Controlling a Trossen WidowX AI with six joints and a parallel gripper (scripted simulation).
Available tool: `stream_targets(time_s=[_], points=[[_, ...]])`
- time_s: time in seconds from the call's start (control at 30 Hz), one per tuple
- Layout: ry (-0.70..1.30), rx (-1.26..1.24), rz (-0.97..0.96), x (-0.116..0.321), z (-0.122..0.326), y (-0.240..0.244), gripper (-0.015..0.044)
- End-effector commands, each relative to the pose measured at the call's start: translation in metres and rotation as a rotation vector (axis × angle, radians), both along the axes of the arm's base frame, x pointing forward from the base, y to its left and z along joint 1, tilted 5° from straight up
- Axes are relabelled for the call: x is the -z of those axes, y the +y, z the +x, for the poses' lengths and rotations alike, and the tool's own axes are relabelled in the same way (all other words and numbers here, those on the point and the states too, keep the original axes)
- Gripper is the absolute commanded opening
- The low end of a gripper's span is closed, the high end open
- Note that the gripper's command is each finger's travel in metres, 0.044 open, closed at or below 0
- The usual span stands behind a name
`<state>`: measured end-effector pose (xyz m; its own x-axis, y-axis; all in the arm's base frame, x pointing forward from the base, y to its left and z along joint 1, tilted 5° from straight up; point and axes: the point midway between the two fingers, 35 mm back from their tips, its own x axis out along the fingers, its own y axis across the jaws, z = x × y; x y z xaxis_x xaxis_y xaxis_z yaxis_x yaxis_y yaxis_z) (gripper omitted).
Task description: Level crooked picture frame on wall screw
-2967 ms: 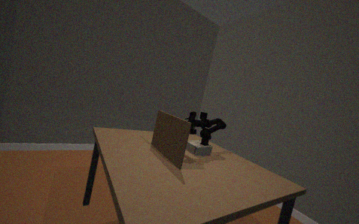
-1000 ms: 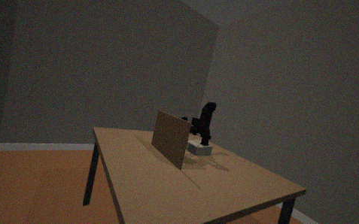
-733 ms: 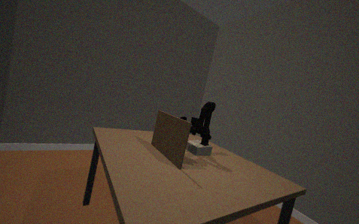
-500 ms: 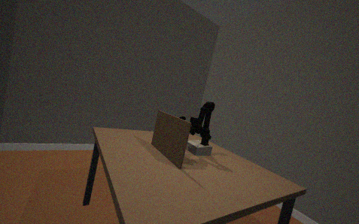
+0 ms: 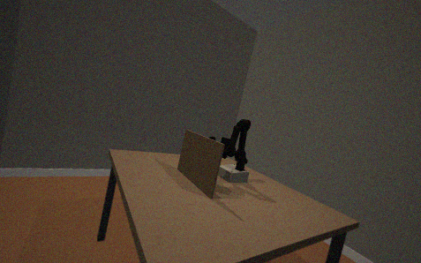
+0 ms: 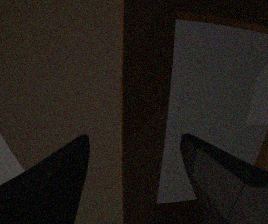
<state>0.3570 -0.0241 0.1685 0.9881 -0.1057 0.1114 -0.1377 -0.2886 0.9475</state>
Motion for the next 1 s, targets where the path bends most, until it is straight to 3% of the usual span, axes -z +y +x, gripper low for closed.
stream_targets(time_s=[0.0,0.87,0.97], points=[[0.005,-0.003,0.003,0.0017,0.0008,0.0003,0.026],[0.005,-0.003,0.003,0.002,0.001,0.0005,0.026],[0.005,-0.003,0.003,0.002,0.001,0.0005,0.0181]])
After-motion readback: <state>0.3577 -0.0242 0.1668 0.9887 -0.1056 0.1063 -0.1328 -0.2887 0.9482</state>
